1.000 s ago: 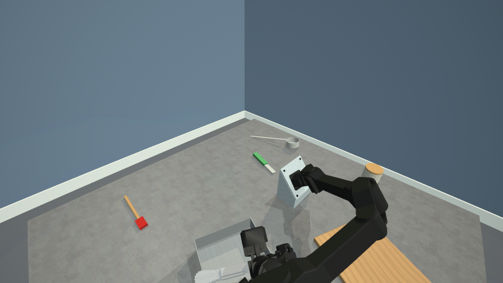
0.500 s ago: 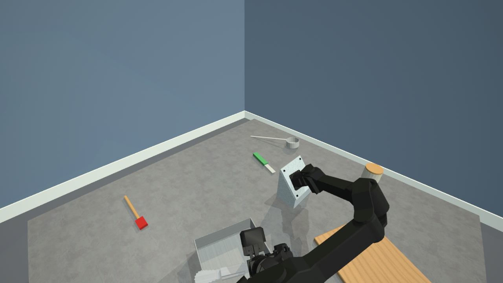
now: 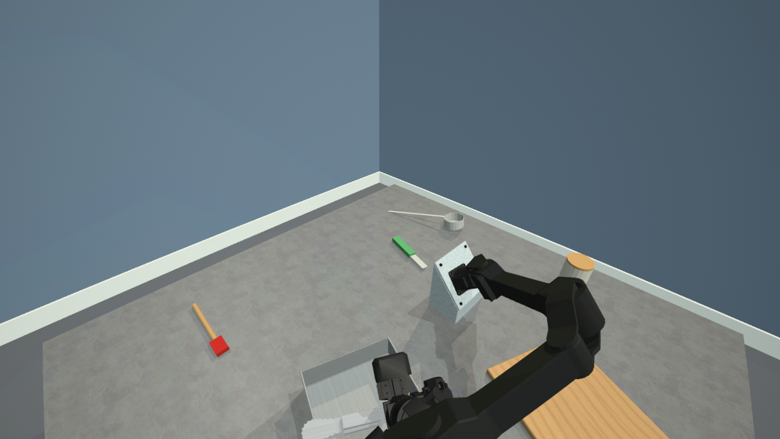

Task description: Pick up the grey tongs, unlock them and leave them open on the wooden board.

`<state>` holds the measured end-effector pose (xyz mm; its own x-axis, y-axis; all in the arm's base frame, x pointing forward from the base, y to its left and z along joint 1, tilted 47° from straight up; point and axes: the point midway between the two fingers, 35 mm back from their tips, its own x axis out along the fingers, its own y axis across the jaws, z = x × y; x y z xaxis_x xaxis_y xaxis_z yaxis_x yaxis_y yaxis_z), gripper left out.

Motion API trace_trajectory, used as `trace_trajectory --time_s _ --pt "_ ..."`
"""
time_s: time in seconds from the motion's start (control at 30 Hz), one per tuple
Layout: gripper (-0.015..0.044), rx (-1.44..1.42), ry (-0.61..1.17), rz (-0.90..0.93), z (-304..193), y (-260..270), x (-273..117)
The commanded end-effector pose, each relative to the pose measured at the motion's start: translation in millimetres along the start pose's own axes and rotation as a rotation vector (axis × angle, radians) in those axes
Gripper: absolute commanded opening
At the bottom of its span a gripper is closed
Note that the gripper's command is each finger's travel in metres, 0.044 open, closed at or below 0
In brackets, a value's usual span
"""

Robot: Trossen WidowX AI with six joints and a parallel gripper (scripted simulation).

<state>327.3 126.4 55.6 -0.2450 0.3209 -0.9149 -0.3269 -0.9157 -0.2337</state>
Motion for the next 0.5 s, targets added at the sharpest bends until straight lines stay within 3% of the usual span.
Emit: trace_trajectory --time_s 0.0,0.3,0.47 --pt "0.0103 0.000 0.000 0.000 -0.1 0.1 -0.3" --pt "0.0042 0.000 0.000 0.000 -0.1 0.1 -0.3" --pt "-0.0089 0.000 0.000 0.000 -0.1 0.1 -0.3"
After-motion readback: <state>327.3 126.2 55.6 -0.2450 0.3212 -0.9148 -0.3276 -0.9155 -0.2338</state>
